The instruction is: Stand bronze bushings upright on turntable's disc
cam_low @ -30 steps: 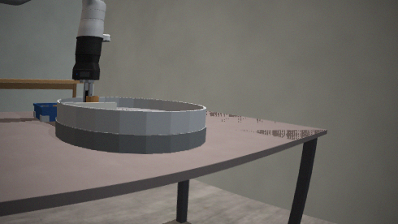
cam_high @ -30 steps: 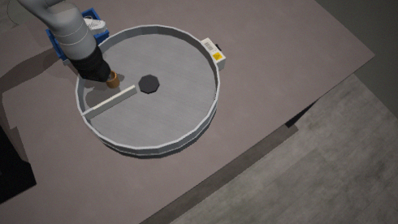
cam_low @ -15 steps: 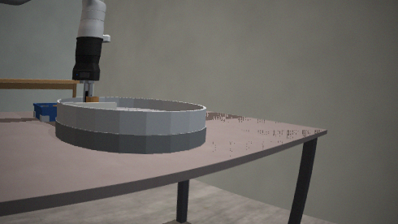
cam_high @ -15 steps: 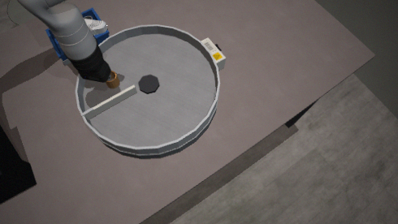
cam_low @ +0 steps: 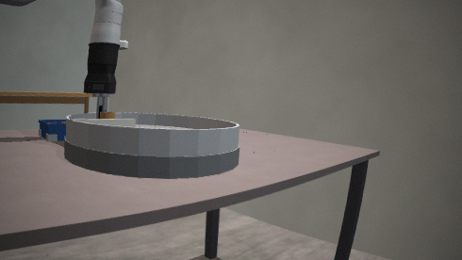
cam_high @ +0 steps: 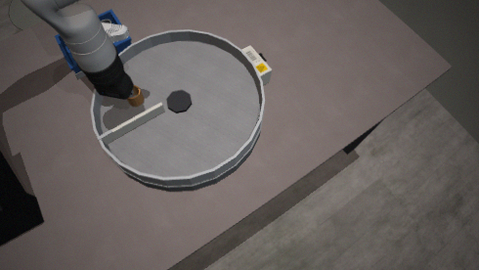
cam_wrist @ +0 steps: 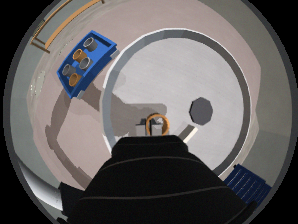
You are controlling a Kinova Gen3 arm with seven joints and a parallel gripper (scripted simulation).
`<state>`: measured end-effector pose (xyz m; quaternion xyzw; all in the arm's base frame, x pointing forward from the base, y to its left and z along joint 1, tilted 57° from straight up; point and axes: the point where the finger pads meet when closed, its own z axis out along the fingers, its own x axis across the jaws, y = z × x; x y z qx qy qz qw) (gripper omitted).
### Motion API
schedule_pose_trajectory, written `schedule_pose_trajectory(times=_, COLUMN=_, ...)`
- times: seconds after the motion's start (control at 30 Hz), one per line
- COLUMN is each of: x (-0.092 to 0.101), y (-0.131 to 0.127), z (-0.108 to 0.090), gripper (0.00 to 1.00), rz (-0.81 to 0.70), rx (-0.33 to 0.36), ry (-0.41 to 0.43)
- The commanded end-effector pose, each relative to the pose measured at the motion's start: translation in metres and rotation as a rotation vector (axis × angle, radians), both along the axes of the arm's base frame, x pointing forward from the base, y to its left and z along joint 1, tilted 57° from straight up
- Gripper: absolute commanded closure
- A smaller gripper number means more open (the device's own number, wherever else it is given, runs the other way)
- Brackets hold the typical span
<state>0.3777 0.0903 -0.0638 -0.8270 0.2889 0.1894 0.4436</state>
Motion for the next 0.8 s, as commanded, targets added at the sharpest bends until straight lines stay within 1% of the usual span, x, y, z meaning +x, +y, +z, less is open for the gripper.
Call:
schedule_pose_trajectory(times=0.0, x=-0.0005, y=0.0008, z=-0.0005, gripper=1.00, rz=-0.001, rx=0.000, ry=-0.003)
schedule_pose_trajectory(times=0.77, x=-0.0027, y=0.0006, z=-0.0007, gripper=1.00, rz=-0.001, rx=0.000, ry=-0.003)
